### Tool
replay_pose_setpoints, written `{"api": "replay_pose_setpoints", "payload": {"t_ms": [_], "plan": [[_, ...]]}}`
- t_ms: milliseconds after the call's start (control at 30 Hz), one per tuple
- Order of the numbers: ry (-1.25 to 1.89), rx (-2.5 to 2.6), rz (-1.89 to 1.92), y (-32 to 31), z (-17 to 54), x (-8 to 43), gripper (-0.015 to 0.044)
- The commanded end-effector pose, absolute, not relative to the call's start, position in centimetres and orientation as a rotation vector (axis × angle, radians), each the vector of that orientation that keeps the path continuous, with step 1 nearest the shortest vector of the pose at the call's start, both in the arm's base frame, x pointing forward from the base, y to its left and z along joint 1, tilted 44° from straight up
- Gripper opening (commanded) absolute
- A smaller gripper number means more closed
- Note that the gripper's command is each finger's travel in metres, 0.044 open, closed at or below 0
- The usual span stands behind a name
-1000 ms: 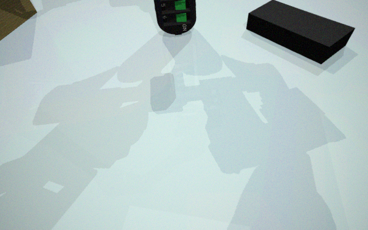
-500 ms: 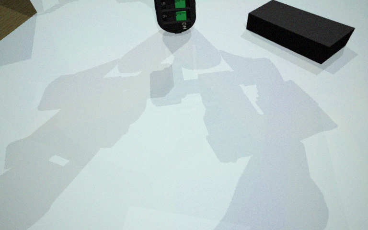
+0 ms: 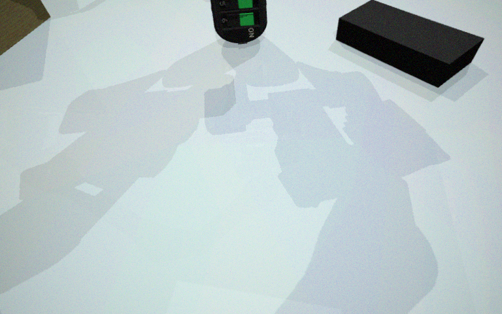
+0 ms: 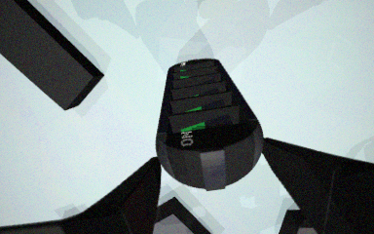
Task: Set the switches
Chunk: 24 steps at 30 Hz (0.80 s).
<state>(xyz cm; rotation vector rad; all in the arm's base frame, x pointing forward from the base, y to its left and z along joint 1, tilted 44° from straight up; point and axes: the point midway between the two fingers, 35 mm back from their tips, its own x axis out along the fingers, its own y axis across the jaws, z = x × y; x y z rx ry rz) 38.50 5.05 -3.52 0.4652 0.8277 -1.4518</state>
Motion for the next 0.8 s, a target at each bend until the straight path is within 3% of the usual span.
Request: {"api": "replay_pose_setpoints", "payload": {"t_ms": [0, 767], "plan": [[0.832, 0.466, -1.469, 4.8, -4.3, 38.3, 0.0338], [0.833, 0.467, -1.469, 5.6, -5.9, 37.8, 0.0338]]}}
